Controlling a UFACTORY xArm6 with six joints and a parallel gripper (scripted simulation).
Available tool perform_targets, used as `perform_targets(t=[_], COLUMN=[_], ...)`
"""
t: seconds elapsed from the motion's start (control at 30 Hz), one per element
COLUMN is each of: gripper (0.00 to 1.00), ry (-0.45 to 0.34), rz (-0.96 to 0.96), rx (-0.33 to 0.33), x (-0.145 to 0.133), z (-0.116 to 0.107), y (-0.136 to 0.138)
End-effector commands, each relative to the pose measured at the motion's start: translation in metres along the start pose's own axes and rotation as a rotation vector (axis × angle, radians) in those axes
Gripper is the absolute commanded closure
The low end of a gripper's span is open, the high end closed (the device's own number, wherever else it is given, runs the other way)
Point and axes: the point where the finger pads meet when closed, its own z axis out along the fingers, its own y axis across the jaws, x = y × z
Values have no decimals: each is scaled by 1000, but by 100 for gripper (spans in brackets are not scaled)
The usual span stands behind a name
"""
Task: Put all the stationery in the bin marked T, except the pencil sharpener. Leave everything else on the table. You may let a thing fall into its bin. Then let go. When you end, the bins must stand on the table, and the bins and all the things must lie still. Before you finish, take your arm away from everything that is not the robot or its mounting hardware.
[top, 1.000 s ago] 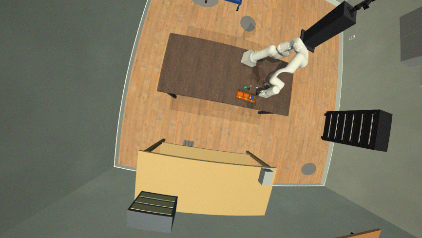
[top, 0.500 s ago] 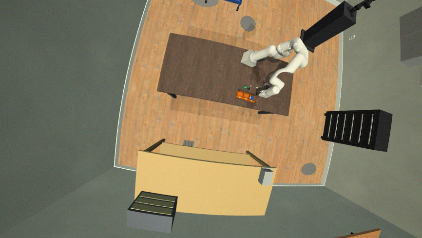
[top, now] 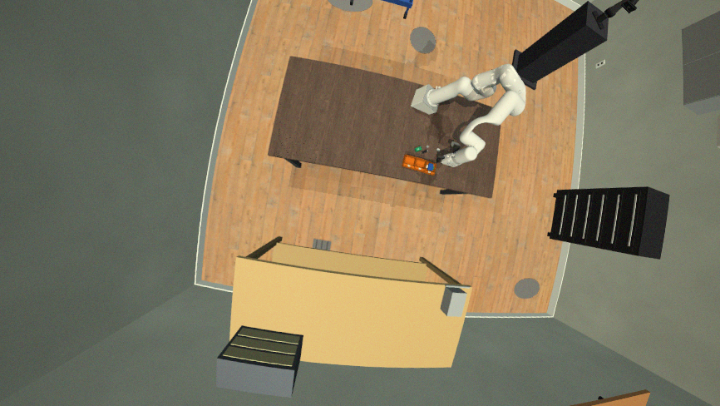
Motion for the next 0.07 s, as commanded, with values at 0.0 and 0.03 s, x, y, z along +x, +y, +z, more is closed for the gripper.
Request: perform_targets(t=[0.0,0.03], gripper=[0,0], ry=[-4,-4], rz=[-1,-1], rx=[0,0], x=[-1,-1], z=[-2,-2], y=[0,0])
